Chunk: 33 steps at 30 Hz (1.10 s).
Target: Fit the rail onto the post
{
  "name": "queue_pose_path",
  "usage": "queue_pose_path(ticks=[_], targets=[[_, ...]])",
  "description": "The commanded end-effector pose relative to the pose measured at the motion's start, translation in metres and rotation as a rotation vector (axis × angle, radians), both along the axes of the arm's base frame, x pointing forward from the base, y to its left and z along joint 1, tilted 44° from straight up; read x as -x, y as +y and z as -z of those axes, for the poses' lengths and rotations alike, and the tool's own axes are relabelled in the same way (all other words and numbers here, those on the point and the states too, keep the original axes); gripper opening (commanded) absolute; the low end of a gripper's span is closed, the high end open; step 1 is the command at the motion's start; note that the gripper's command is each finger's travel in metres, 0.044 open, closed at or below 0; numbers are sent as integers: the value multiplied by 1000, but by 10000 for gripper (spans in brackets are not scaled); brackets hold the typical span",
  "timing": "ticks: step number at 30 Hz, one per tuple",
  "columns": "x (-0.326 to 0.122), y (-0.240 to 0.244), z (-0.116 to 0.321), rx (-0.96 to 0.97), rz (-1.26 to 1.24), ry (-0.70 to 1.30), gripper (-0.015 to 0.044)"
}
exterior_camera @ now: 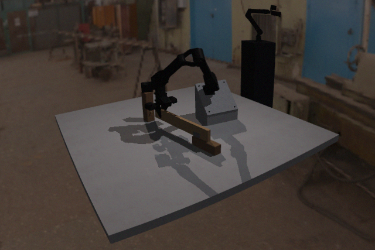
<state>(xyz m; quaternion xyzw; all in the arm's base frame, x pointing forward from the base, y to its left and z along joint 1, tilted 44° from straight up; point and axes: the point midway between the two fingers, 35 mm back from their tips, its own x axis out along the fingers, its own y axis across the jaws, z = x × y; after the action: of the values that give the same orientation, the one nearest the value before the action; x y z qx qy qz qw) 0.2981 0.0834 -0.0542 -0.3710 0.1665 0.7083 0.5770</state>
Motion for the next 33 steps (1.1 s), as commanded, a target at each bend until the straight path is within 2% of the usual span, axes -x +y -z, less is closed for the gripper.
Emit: queue_pose_path(ticks=[1, 33], targets=[[-2, -2, -2, -4, 4, -7, 0], [-1, 1, -4, -4, 4, -6, 0]])
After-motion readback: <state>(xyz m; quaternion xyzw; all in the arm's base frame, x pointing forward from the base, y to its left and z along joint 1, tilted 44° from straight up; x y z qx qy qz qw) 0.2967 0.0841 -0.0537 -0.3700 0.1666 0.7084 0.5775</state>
